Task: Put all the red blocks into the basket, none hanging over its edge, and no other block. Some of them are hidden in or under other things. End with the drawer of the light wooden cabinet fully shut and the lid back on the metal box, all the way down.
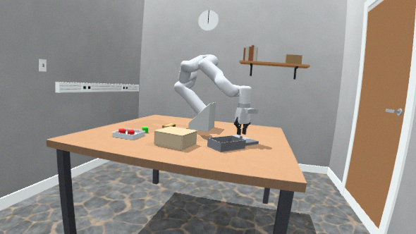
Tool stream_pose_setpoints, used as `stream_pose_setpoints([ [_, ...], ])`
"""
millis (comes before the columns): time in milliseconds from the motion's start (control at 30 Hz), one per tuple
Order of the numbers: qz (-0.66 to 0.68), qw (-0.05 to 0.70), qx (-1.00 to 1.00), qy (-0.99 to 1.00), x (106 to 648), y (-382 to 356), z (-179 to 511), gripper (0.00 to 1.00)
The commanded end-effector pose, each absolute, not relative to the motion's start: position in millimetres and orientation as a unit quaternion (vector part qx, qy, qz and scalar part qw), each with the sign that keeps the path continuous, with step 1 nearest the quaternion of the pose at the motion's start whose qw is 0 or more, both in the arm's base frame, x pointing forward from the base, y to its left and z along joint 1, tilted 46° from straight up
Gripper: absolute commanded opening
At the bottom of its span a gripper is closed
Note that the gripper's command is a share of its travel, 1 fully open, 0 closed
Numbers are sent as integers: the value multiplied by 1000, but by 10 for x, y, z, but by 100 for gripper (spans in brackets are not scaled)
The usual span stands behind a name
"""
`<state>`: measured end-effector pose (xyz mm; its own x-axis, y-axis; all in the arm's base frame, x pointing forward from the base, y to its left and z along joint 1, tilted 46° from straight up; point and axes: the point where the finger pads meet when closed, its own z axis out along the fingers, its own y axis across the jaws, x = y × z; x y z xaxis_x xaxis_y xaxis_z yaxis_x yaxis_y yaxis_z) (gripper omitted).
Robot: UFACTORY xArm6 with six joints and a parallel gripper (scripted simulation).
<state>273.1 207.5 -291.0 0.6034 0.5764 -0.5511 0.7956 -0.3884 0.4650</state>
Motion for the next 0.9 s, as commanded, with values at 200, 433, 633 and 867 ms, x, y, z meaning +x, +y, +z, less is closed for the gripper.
stream_pose_setpoints([
  [200, -150, 360, 820, 419, 2743, 2097, -2905, 44],
  [433, -150, 360, 820, 419, 2744, 2082, -2919, 44],
  [633, -150, 360, 820, 419, 2746, 2063, -2938, 44],
  [867, -150, 360, 820, 419, 2748, 2032, -2968, 44],
])
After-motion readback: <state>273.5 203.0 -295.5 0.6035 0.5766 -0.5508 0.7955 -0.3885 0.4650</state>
